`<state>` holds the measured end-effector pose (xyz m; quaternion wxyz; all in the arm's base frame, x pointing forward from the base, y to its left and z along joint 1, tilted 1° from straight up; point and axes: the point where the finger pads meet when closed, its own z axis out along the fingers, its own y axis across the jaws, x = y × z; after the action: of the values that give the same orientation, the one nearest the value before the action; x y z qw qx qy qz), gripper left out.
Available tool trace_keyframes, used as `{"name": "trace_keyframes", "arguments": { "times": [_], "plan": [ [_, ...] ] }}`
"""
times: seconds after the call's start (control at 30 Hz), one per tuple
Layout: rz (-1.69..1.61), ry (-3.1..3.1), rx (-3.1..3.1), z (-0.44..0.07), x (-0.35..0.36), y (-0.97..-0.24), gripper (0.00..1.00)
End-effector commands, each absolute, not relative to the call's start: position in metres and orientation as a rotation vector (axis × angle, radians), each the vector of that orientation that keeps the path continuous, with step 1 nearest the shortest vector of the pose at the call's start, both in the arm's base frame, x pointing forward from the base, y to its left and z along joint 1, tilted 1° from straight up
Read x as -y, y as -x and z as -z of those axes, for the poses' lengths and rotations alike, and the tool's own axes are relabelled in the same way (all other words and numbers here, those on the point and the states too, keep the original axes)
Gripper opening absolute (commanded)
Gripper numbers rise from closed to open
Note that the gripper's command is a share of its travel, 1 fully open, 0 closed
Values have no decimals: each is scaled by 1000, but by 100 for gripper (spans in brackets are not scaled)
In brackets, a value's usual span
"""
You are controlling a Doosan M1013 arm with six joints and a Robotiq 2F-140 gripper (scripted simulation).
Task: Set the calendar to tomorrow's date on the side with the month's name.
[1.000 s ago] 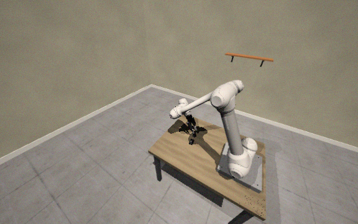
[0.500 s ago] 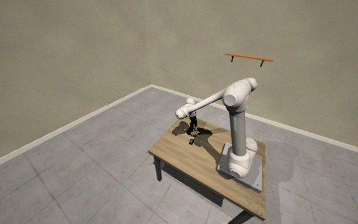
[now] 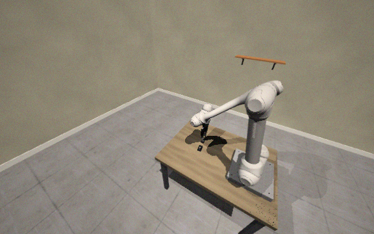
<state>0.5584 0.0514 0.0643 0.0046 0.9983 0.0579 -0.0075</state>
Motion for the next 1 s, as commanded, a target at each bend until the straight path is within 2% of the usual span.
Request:
{"name": "trace_keyframes", "arguments": {
  "times": [0.0,0.03,0.7,0.97],
  "plan": [
    [-8,-3129,-182,-64,-51,-557,40],
    [-8,-3129,-182,-64,-51,-557,100],
    [-8,-3130,-166,-64,-51,-557,100],
    [-10,-3131,160,-65,-51,-557,100]
  ]
}}
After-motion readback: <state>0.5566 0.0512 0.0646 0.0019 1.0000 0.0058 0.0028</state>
